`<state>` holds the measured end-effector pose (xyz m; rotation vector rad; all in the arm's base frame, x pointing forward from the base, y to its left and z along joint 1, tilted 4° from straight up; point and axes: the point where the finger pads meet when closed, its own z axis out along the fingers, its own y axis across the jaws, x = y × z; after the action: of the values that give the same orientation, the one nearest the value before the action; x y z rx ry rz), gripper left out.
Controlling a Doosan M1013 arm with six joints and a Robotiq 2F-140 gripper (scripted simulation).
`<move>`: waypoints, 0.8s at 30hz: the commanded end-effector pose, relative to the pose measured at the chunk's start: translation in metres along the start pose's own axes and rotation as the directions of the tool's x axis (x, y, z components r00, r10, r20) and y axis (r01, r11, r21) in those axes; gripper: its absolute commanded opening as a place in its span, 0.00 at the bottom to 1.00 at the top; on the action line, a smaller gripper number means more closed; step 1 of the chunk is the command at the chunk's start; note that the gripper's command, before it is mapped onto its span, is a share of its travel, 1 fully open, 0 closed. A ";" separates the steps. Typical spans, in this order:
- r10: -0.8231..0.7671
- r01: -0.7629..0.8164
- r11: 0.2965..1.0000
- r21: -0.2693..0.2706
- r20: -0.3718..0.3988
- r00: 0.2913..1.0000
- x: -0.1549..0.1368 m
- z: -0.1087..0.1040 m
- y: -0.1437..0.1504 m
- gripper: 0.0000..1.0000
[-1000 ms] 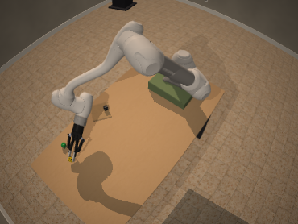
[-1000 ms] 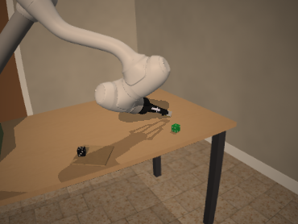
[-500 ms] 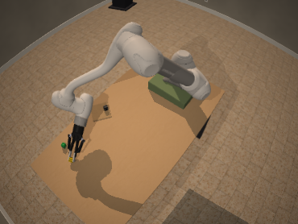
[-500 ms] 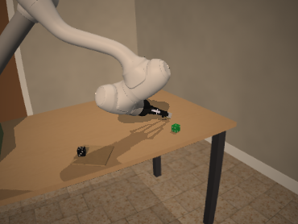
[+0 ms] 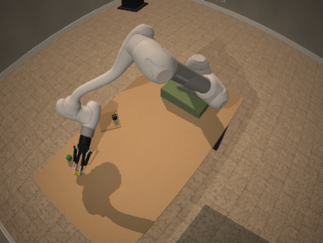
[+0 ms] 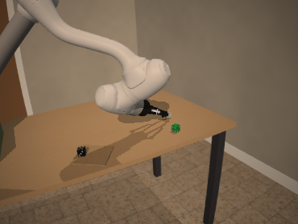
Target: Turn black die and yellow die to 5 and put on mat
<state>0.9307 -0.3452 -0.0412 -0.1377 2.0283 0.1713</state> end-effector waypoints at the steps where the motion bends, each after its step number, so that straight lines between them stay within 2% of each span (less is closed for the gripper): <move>1: 0.003 -0.003 1.000 -0.001 0.004 1.000 0.001 0.001 0.001 0.24; 24: 0.003 -0.003 1.000 -0.001 0.004 1.000 0.004 0.003 0.001 0.24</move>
<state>0.9305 -0.3452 -0.0432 -0.1375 2.0284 0.1713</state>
